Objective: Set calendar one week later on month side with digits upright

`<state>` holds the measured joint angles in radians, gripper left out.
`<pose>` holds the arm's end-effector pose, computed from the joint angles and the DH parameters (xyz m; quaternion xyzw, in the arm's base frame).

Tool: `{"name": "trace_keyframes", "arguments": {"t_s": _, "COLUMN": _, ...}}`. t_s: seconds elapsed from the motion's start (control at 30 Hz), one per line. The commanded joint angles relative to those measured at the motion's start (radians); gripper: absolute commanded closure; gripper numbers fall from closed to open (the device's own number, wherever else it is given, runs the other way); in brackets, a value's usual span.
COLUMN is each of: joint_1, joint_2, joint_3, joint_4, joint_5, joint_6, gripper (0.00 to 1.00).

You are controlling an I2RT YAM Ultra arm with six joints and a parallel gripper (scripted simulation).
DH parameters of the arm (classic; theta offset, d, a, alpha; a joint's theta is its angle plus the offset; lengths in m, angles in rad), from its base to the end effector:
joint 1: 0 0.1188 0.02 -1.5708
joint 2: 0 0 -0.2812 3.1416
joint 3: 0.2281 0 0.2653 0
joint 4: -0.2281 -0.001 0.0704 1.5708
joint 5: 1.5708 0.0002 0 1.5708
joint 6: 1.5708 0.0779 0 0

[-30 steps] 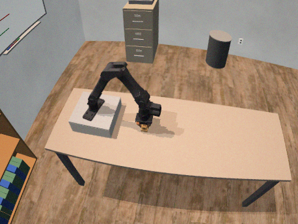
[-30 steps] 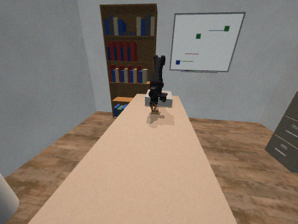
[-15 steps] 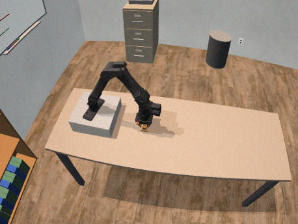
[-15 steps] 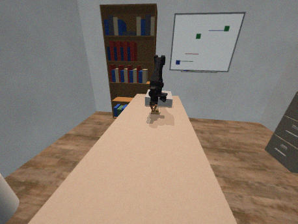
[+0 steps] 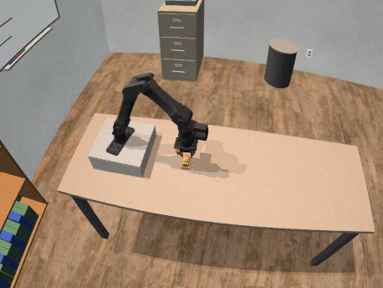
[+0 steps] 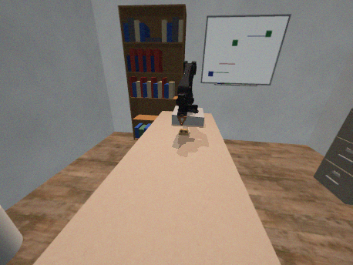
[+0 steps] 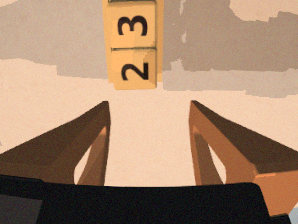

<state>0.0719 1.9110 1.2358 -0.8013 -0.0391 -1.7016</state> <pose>0.3656 0.0304 0.1216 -0.7746 0.6304 -0.0209 0.0465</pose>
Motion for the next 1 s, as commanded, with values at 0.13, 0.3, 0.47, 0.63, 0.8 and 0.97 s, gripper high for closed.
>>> {"name": "trace_keyframes", "arguments": {"t_s": 0.13, "joint_1": -0.003, "joint_2": -0.048, "joint_3": 0.058, "joint_4": -0.132, "joint_5": -0.004, "joint_6": -0.004, "gripper": 0.55}}
{"name": "trace_keyframes", "arguments": {"t_s": 0.3, "joint_1": -0.003, "joint_2": -0.052, "joint_3": 0.065, "joint_4": -0.143, "joint_5": -0.004, "joint_6": -0.004, "gripper": 0.55}}
{"name": "trace_keyframes", "arguments": {"t_s": 0.47, "joint_1": -0.003, "joint_2": -0.052, "joint_3": 0.065, "joint_4": -0.144, "joint_5": -0.004, "joint_6": -0.004, "gripper": 0.00}}
{"name": "trace_keyframes", "arguments": {"t_s": 0.63, "joint_1": -0.003, "joint_2": -0.052, "joint_3": 0.065, "joint_4": -0.144, "joint_5": -0.004, "joint_6": -0.004, "gripper": 0.00}}
{"name": "trace_keyframes", "arguments": {"t_s": 0.8, "joint_1": -0.003, "joint_2": -0.052, "joint_3": 0.065, "joint_4": -0.144, "joint_5": -0.004, "joint_6": -0.004, "gripper": 0.00}}
{"name": "trace_keyframes", "arguments": {"t_s": 0.97, "joint_1": -0.003, "joint_2": -0.052, "joint_3": 0.065, "joint_4": -0.144, "joint_5": -0.004, "joint_6": -0.004, "gripper": 0.00}}
